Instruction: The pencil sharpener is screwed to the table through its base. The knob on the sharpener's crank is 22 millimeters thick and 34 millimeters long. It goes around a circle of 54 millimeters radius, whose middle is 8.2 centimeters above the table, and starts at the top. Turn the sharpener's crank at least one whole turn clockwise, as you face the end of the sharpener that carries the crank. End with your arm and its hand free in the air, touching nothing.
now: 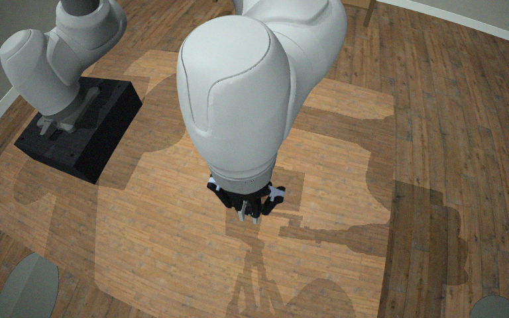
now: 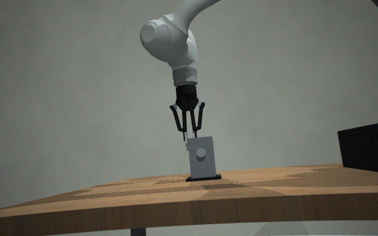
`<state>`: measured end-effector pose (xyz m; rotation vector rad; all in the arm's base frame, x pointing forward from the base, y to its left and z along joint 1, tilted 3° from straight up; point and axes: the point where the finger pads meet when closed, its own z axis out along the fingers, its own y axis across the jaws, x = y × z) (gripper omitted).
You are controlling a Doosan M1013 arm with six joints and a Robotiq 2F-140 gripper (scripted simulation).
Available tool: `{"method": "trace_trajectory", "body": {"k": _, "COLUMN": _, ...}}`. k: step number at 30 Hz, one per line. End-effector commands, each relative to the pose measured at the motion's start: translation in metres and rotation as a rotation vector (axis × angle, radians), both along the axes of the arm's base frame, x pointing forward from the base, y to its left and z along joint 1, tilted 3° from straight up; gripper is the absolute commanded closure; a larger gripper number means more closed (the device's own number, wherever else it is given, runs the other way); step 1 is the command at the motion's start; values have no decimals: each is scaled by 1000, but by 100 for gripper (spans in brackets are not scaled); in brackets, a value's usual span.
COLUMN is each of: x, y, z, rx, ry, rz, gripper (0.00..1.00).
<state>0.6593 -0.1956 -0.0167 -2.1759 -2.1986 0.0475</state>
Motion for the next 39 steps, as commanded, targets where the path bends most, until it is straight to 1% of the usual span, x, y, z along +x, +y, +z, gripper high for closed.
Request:
{"method": "trace_trajectory", "body": {"k": 1, "x": 3, "y": 0, "z": -5, "rx": 0, "ry": 0, "rz": 0, "gripper": 100}}
{"method": "trace_trajectory", "body": {"k": 12, "x": 8, "y": 0, "z": -22, "rx": 0, "ry": 0, "rz": 0, "gripper": 100}}
{"method": "trace_trajectory", "body": {"k": 21, "x": 8, "y": 0, "z": -26, "rx": 0, "ry": 0, "rz": 0, "gripper": 100}}
{"method": "trace_trajectory", "body": {"k": 39, "x": 8, "y": 0, "z": -26, "rx": 0, "ry": 0, "rz": 0, "gripper": 100}}
